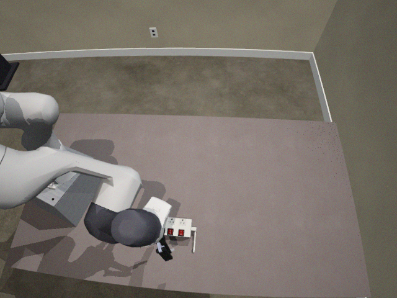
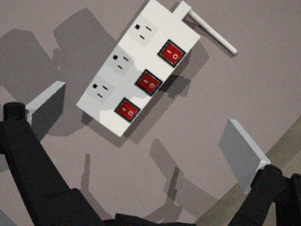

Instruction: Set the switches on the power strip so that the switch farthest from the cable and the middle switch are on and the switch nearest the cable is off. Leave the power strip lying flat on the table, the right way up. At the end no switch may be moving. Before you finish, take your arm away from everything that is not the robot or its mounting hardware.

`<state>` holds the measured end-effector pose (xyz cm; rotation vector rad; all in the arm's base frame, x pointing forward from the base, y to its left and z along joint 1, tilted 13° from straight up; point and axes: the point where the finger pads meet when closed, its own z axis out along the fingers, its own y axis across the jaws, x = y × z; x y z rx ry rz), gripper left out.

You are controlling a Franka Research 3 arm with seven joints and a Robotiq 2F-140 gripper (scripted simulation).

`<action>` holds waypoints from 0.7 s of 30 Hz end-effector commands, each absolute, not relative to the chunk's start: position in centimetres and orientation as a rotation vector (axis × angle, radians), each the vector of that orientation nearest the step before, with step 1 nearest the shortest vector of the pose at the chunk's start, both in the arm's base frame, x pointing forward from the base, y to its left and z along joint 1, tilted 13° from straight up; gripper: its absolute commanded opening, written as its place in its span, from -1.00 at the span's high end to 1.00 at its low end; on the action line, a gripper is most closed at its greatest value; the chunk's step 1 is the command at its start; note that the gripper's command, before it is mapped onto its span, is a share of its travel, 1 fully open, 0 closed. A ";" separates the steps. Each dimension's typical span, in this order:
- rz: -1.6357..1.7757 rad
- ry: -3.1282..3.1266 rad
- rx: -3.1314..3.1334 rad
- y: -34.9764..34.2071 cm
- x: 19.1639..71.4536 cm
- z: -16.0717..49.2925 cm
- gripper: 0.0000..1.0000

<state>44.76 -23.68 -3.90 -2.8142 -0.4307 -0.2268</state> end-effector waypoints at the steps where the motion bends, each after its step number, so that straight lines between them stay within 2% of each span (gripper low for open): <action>1: -0.226 -0.359 -2.824 -23.7 44.9 -3.9 -1.00; 21: -0.188 -0.201 -2.866 -24.0 45.2 -3.1 -1.00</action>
